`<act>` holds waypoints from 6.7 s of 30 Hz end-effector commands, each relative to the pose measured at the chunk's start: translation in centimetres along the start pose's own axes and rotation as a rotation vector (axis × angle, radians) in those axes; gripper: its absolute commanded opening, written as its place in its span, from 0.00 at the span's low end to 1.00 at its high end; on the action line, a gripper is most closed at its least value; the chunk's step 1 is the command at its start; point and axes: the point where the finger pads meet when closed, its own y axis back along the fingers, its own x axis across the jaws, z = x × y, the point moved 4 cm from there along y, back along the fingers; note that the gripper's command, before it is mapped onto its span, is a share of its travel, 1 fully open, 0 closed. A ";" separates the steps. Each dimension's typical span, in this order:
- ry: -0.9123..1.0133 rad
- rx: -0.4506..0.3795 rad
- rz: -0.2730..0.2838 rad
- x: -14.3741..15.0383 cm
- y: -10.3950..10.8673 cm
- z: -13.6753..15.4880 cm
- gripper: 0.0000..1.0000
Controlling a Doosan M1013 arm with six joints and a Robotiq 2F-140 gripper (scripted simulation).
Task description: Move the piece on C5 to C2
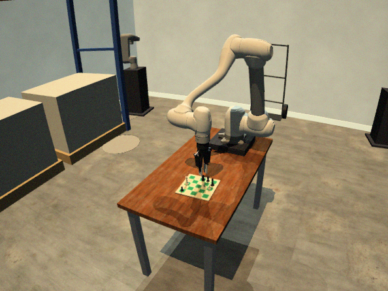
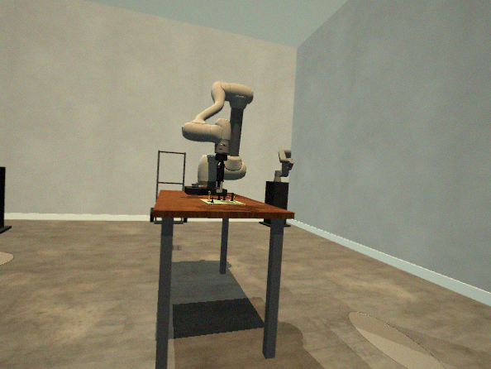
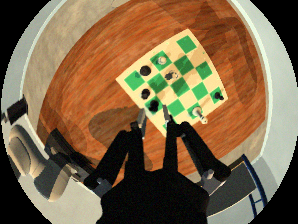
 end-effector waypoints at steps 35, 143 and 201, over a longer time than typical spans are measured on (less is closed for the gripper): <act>0.000 0.000 0.000 0.0 -3.2 0.0 0.23; 0.000 0.000 0.000 0.0 6.5 0.0 0.00; -0.308 0.000 0.000 10.1 -2.9 -5.0 0.00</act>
